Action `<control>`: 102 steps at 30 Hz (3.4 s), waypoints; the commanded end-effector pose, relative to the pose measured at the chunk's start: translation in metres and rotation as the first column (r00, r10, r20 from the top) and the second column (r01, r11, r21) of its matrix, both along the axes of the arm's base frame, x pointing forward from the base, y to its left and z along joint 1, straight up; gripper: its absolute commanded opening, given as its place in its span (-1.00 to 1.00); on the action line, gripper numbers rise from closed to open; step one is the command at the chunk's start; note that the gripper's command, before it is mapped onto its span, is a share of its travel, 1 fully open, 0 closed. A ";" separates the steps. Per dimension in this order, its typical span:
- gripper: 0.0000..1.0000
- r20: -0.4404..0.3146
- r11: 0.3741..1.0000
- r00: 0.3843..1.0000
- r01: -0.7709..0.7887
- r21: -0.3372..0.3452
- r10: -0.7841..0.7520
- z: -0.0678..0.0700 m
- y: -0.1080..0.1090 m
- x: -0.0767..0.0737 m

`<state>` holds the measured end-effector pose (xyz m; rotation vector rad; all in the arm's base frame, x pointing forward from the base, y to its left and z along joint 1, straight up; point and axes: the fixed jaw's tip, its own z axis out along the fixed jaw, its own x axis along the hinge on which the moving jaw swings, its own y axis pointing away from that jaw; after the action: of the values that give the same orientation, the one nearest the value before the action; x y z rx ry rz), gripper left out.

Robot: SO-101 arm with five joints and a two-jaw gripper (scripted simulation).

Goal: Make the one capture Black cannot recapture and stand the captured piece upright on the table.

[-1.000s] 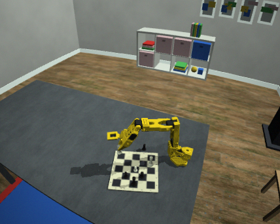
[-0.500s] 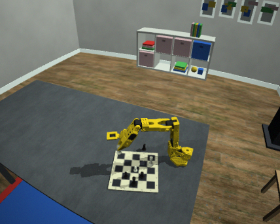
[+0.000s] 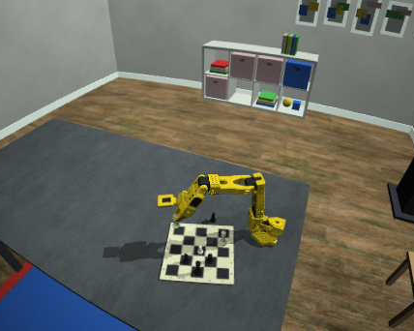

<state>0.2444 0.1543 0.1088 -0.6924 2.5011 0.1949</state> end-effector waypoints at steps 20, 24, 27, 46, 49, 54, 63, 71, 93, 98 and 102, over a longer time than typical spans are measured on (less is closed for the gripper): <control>-1.00 -0.002 1.000 1.000 -0.012 -0.004 0.012 -0.012 0.002 -0.001; -1.00 -0.002 1.000 1.000 -0.012 -0.004 0.012 -0.020 0.002 0.000; -1.00 -0.002 1.000 1.000 -0.012 -0.004 0.012 -0.026 0.002 0.000; -1.00 -0.003 1.000 1.000 -0.012 -0.004 0.012 -0.056 0.003 0.000; -1.00 -0.003 1.000 1.000 -0.012 -0.004 0.012 -0.057 0.003 0.001; -1.00 -0.003 1.000 1.000 -0.012 -0.004 0.012 -0.061 0.003 0.001; -1.00 -0.003 1.000 1.000 -0.014 -0.004 0.014 -0.062 0.003 0.000; -1.00 -0.003 1.000 1.000 -0.021 -0.005 0.021 -0.068 0.002 -0.005; -1.00 -0.003 1.000 1.000 -0.023 -0.005 0.023 -0.062 0.004 -0.004; -1.00 -0.003 1.000 1.000 -0.023 -0.004 0.023 -0.057 0.005 -0.001; -1.00 -0.003 1.000 1.000 -0.023 -0.004 0.023 -0.056 0.006 -0.001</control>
<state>0.2437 0.1565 0.0488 -0.7056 2.5081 0.1948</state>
